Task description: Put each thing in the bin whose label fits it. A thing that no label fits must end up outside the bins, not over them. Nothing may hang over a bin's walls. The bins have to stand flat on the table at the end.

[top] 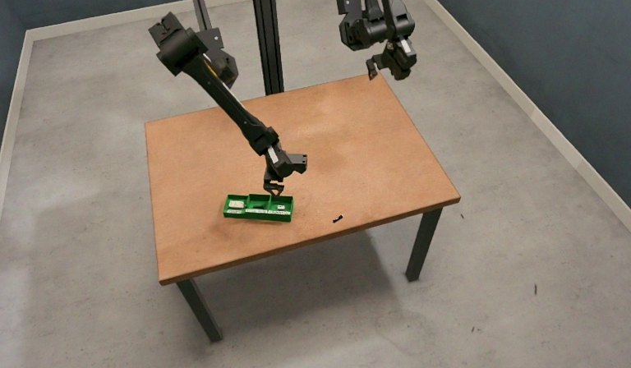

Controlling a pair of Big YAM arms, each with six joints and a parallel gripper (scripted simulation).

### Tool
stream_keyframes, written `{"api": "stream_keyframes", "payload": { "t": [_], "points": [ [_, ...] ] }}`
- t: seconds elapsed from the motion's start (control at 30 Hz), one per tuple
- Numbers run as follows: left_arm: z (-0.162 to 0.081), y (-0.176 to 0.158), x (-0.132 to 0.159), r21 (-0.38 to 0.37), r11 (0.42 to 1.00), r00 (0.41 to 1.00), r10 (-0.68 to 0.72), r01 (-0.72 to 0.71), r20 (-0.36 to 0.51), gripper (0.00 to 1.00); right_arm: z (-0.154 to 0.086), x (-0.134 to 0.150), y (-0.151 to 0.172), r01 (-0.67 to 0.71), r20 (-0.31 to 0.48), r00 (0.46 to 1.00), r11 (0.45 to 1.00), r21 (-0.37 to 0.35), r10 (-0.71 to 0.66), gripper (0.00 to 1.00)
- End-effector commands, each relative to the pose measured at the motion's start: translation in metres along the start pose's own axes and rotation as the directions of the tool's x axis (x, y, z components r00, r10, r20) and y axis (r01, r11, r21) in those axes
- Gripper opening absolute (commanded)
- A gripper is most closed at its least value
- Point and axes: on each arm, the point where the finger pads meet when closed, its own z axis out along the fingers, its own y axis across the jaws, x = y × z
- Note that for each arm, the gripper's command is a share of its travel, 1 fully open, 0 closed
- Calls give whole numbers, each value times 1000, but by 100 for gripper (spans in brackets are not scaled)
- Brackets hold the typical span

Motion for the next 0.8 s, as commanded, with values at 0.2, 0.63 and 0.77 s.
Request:
{"api": "stream_keyframes", "payload": {
  "t": [0.2,0.63,0.77],
  "points": [
    [-19,0,-20,-2,1000,999,-1,1,48,100,-36,0,7,-4,-1,1000,1000,-17,4,100],
    [-19,0,-20,-2,1000,999,-1,1,48,100,-54,6,14,2,-29,1000,999,-38,-3,100],
    [-19,0,-20,-2,1000,999,-1,1,48,100,-56,5,10,-5,-19,1000,1000,-26,5,100]
  ]
}}
